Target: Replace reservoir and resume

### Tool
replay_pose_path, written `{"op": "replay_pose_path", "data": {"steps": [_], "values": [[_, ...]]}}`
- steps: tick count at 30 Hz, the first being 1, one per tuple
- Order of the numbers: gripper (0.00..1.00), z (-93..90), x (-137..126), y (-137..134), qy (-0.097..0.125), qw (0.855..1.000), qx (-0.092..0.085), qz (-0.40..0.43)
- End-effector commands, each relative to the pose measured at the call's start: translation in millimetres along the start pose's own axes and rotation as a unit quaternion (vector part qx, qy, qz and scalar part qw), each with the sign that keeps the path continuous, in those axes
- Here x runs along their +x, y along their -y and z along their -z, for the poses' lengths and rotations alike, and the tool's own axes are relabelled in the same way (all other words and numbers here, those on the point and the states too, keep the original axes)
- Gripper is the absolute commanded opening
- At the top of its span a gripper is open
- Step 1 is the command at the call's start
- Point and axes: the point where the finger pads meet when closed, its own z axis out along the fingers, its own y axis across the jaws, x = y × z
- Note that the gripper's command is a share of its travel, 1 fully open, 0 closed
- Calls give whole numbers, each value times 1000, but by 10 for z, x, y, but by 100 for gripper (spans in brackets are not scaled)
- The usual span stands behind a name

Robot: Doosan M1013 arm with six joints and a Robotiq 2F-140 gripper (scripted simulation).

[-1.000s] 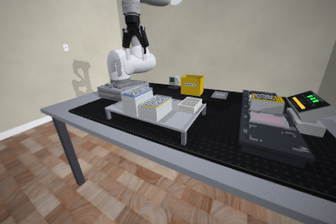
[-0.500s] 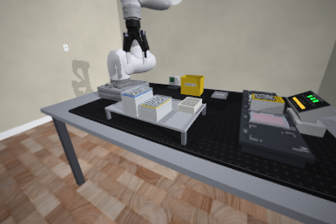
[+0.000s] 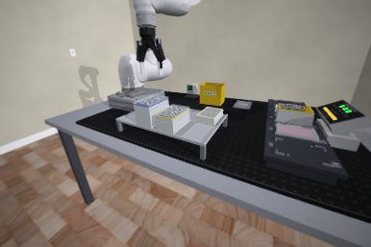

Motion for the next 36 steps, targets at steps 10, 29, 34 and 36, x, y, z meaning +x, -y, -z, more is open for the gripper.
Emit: {"op": "replay_pose_path", "data": {"steps": [10,29,34,36], "values": [[77,-243,27,15,-5,1000,1,-2],[77,-527,30,16,-5,1000,1,-2],[77,-577,30,16,-5,1000,1,-2],[77,-610,31,16,-5,1000,1,-2]]}}
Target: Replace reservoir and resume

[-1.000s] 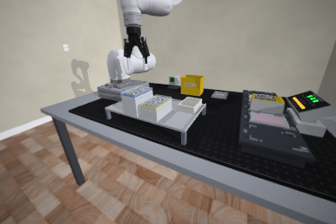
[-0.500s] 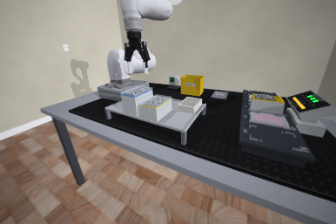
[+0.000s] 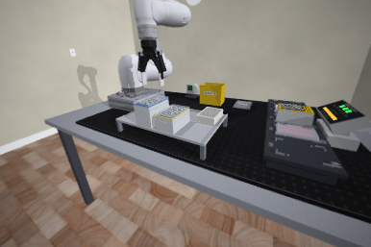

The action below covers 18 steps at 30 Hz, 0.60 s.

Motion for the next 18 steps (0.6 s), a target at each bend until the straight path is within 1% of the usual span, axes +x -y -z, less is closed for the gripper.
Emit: {"op": "replay_pose_path", "data": {"steps": [1,12,14,18], "values": [[77,-104,29,31,-5,1000,3,-2],[77,-288,31,32,-5,1000,3,-2],[77,-288,31,32,-5,1000,3,-2],[77,-354,31,32,-5,1000,3,-2]]}}
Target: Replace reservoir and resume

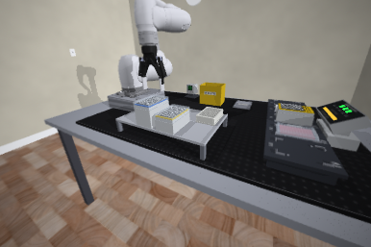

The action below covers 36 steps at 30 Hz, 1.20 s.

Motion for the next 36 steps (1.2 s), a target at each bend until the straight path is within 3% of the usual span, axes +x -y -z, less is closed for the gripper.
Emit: {"op": "replay_pose_path", "data": {"steps": [1,36], "values": [[77,-107,29,38,-5,1000,4,-2],[77,-623,34,42,-5,1000,4,-2]]}}
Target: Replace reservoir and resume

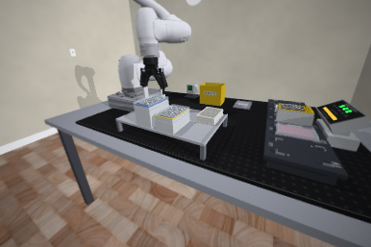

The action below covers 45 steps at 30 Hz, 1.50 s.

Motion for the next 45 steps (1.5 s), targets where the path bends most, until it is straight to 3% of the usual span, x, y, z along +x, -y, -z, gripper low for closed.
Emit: {"op": "replay_pose_path", "data": {"steps": [1,23,45], "values": [[77,-108,28,51,-4,1000,5,-2],[77,-441,31,55,-4,1000,5,-2],[77,-443,31,55,-4,1000,5,-2]]}}
